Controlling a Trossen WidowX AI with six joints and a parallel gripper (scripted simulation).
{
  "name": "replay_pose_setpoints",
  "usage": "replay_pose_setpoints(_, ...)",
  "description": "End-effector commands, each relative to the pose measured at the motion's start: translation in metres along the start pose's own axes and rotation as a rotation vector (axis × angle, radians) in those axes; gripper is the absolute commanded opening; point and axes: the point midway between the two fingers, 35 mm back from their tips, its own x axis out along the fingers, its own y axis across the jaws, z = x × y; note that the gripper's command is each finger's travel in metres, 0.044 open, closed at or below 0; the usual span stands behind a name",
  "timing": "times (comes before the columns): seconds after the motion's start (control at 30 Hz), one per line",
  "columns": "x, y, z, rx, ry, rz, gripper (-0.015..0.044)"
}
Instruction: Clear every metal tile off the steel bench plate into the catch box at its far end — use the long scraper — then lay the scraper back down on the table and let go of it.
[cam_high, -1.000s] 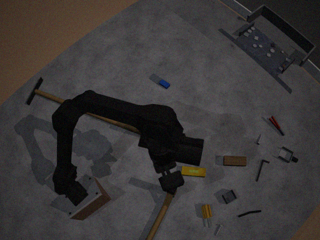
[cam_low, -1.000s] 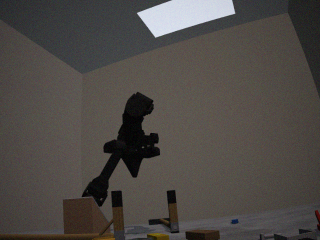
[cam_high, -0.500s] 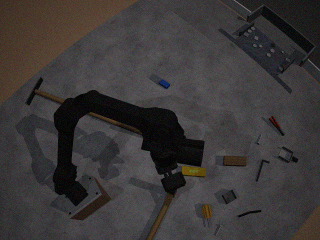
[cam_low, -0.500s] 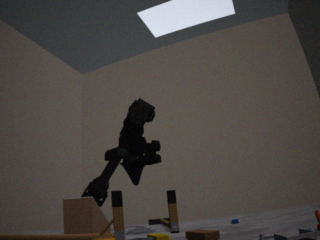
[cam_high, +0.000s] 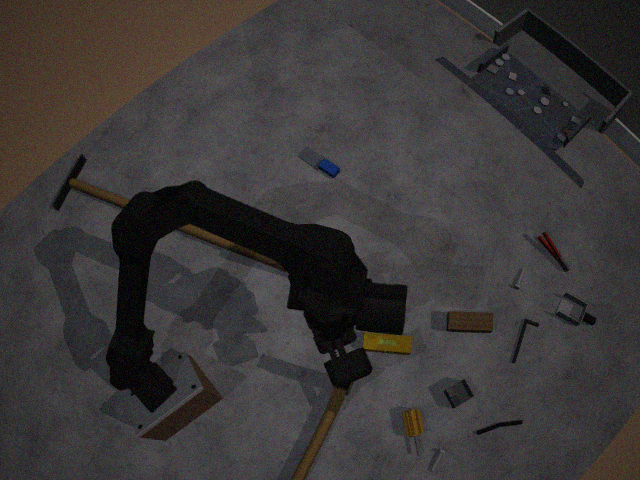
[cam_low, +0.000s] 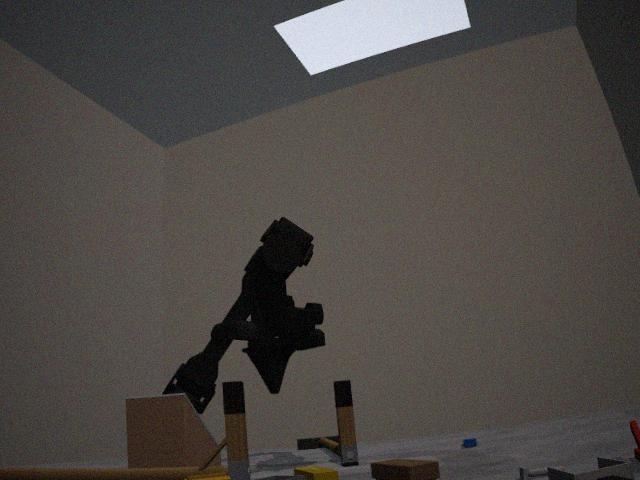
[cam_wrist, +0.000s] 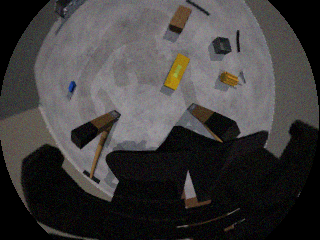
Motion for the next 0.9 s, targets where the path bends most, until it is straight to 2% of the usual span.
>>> replay_pose_setpoints(0.0,0.011,0.000,-0.001,0.007,0.001,0.006,0.0000)
replay_pose_setpoints(0.57,0.048,0.002,-0.006,0.007,0.002,0.010,0.0000)
replay_pose_setpoints(0.87,0.047,-0.008,-0.004,0.007,0.000,0.007,0.0000)
